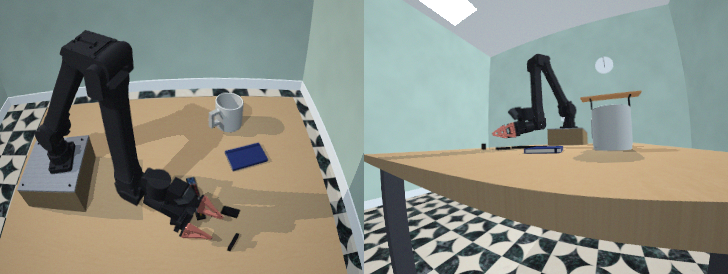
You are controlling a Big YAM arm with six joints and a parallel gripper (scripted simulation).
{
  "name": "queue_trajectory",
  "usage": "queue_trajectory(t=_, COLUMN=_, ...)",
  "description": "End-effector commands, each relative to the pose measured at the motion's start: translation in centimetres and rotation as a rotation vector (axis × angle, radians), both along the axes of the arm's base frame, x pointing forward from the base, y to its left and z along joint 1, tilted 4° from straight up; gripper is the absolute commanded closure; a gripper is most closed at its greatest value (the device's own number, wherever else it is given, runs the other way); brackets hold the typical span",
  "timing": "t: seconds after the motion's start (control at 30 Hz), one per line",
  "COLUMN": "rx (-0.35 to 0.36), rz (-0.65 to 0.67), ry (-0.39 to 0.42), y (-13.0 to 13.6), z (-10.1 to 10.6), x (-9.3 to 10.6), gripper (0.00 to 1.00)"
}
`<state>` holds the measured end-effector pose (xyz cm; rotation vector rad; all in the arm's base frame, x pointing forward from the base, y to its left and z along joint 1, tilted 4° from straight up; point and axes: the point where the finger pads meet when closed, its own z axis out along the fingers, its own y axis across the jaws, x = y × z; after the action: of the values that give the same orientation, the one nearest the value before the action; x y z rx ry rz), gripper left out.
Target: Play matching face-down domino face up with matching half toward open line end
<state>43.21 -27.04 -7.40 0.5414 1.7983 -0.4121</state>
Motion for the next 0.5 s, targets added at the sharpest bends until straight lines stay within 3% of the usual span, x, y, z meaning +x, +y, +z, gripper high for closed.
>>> queue_trajectory(t=0.0, rx=-0.025, rz=0.003, ry=-0.043, y=-0.1, z=1.9, x=0.8, gripper=0.27)
queue_trajectory(t=0.07, rx=-0.025, rz=0.003, ry=-0.043, y=-0.1, z=1.9, x=0.8, gripper=0.27)
queue_trajectory(t=0.1, rx=-0.009, rz=0.001, ry=-0.014, y=-0.1, z=0.7, x=0.3, gripper=0.27)
queue_trajectory(t=0.47, rx=-0.029, rz=0.006, ry=-0.05, y=0.2, z=2.7, x=0.7, gripper=0.27)
